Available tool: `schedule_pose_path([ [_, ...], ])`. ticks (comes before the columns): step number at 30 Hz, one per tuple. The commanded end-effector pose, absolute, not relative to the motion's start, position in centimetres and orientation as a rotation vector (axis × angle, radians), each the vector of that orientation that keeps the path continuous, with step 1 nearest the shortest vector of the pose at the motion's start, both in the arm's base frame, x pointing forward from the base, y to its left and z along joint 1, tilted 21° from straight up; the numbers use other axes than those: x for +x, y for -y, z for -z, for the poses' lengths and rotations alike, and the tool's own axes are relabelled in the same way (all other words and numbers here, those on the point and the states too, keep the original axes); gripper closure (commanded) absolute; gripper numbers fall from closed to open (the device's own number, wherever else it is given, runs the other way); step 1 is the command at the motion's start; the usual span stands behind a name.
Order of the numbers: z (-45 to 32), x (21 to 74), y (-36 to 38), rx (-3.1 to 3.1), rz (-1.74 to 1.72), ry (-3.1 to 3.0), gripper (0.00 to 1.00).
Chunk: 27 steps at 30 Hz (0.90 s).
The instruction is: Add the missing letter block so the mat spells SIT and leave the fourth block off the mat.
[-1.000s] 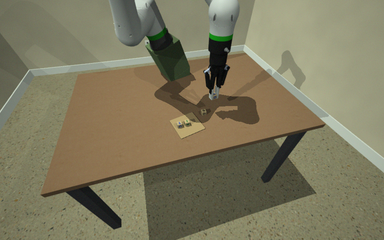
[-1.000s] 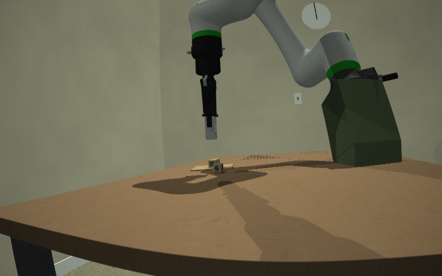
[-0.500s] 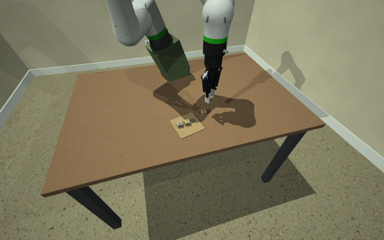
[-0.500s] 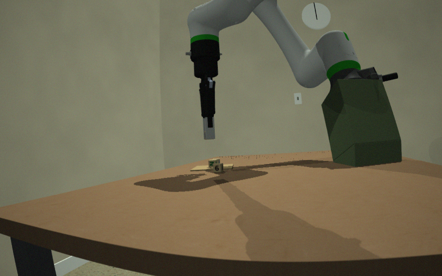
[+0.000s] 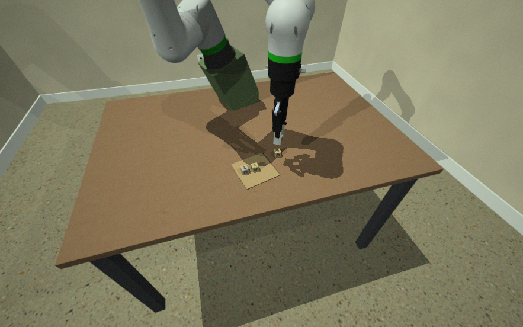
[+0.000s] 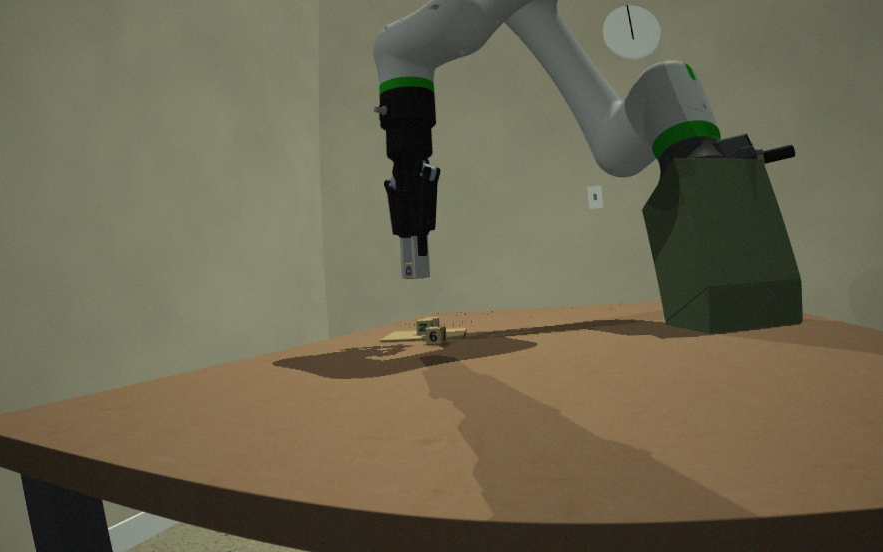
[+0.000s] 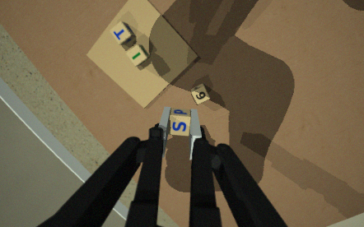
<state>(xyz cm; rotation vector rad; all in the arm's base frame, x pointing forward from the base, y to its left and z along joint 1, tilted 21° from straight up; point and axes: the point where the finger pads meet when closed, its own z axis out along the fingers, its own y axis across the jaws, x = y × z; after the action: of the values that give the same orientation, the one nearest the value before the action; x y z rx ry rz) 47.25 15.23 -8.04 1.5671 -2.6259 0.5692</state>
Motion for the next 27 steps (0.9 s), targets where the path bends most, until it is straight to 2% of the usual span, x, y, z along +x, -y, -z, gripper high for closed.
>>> schedule_pose_path([
  [1,7.6,47.9,-14.3,1.727,-0.541,2.490,0.87],
  [27,5.8,50.0,-10.2,2.255,-0.489,1.895,0.87],
])
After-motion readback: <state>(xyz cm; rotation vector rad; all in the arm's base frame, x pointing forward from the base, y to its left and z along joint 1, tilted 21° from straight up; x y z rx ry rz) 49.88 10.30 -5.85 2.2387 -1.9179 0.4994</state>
